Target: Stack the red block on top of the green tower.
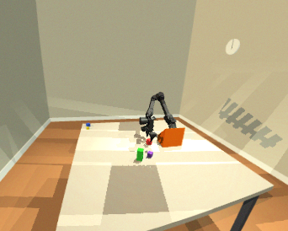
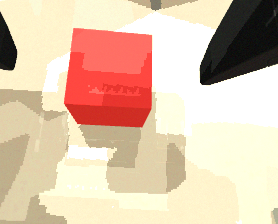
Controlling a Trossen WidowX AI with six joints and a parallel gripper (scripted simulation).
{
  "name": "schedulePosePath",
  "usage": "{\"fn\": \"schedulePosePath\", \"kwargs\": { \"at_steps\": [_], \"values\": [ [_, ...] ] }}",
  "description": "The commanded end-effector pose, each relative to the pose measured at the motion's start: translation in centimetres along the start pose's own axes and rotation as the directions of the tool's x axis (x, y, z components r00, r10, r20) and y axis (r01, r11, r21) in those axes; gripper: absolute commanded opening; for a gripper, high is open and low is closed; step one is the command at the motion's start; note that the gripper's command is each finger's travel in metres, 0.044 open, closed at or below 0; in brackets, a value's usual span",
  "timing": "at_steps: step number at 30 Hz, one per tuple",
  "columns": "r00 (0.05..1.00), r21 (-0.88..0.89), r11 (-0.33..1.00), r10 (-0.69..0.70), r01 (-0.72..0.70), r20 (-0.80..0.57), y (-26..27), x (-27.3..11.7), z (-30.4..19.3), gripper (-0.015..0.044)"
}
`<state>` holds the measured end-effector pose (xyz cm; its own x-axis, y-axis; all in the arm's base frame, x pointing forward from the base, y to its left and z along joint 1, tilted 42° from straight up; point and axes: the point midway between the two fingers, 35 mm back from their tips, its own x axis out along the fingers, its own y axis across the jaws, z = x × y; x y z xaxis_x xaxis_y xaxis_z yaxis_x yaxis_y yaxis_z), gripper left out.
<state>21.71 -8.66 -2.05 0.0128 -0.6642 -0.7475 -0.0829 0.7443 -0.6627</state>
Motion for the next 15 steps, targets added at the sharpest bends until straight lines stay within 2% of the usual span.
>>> {"fn": "schedulePosePath", "kwargs": {
  "at_steps": [1, 15],
  "values": [
    [1.000, -0.011, 1.000, -0.005, 0.005, -0.008, 0.1, 0.7, -0.3, 0.0440],
    [1.000, -0.012, 1.000, -0.005, 0.005, -0.008, 0.0, 2.9, -0.4, 0.0440]
  ]
}}
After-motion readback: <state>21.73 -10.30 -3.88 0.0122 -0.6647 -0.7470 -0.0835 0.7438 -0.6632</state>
